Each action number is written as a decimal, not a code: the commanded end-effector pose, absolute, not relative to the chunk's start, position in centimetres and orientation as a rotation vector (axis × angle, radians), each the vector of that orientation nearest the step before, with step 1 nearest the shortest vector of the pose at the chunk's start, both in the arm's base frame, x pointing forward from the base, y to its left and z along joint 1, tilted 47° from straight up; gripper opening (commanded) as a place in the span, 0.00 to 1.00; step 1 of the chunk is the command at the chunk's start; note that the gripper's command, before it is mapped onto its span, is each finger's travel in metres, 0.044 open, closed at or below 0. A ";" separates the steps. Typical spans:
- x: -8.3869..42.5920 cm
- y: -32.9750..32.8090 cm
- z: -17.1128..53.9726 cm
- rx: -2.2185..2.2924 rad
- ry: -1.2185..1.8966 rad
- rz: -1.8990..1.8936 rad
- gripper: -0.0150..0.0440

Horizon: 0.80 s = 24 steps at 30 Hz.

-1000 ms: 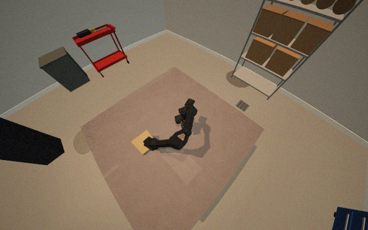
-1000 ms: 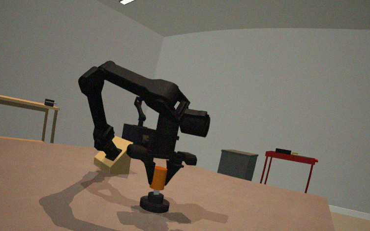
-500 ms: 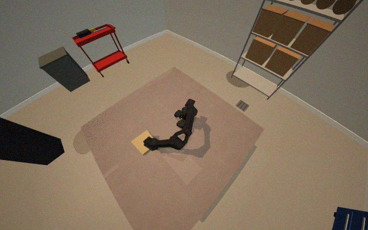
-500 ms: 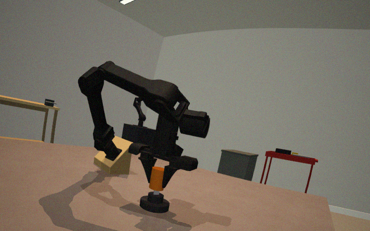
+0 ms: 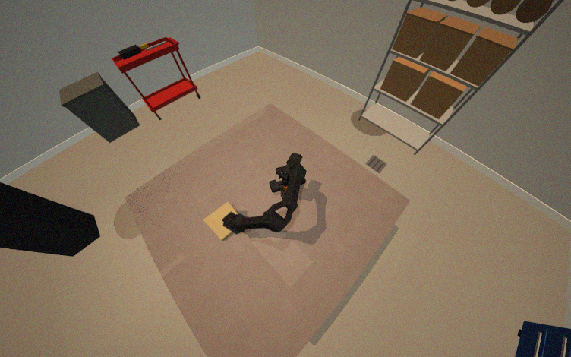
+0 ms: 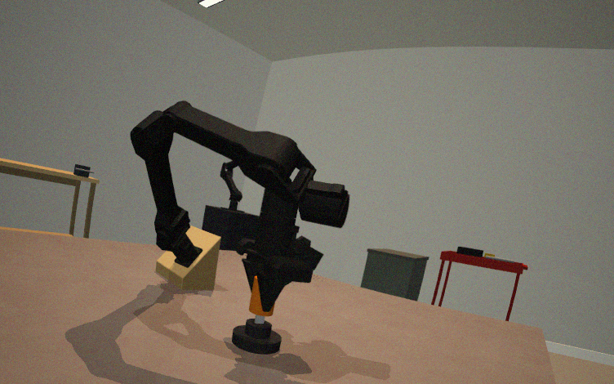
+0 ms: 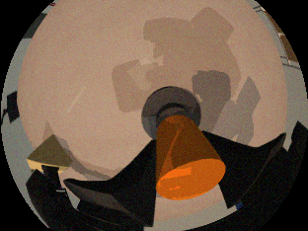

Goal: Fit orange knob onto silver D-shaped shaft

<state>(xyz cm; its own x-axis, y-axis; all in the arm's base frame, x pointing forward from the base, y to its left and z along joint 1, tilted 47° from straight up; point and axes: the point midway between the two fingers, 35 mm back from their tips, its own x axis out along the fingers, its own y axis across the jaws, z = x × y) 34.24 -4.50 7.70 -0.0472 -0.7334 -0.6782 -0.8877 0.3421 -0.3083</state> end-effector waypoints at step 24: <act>34.3 -4.5 8.1 -1.411 1.804 0.214 0.25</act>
<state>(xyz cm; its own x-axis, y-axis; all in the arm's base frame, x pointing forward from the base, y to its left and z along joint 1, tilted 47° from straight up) 34.07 -4.69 7.81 -0.0490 -0.7328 -0.6787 -0.8743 0.3601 -0.3256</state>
